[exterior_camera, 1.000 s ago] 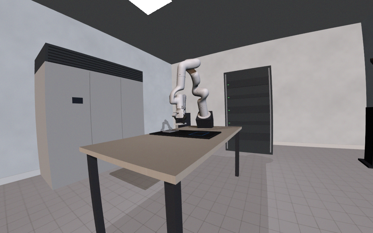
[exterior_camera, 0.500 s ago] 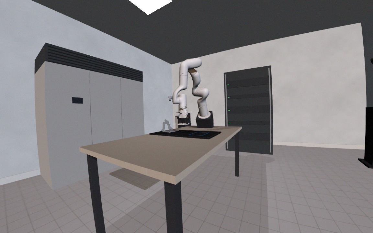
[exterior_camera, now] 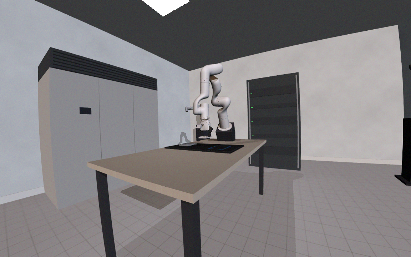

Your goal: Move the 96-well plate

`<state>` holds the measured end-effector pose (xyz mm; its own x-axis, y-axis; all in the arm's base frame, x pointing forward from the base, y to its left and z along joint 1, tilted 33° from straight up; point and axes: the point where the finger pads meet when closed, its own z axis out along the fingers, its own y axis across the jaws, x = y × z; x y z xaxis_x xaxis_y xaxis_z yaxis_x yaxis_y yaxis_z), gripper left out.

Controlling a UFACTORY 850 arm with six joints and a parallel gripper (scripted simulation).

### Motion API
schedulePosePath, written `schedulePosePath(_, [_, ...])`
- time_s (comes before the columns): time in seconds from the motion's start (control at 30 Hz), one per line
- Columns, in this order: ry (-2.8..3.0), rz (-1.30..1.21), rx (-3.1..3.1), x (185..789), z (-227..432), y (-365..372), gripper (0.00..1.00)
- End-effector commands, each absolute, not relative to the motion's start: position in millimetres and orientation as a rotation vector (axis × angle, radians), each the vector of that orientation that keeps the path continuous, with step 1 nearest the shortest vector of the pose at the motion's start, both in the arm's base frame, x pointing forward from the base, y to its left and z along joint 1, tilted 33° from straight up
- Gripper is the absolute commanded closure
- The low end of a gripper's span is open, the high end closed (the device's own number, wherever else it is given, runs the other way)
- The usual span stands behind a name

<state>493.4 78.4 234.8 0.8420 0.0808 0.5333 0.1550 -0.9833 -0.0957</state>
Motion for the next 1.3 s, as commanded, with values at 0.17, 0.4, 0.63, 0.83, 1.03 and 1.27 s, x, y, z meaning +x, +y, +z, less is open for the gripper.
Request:
schedulePosePath(0.17, [-0.183,-0.84,-2.886,493.0,238.1,100.6,1.0])
schedulePosePath(0.4, [-0.183,-0.84,-2.886,491.8,240.9,123.8,1.0])
schedulePosePath(0.63, [-0.183,-0.839,-2.886,490.7,243.7,146.9,1.0])
schedulePosePath(0.83, [-0.183,-0.839,-2.886,490.0,245.3,160.1,1.0])
schedulePosePath(1.03, [-0.183,-0.839,-2.886,489.1,247.6,180.0,1.0])
schedulePosePath(1.27, [-0.183,-0.839,-2.886,488.2,249.7,196.6,1.0])
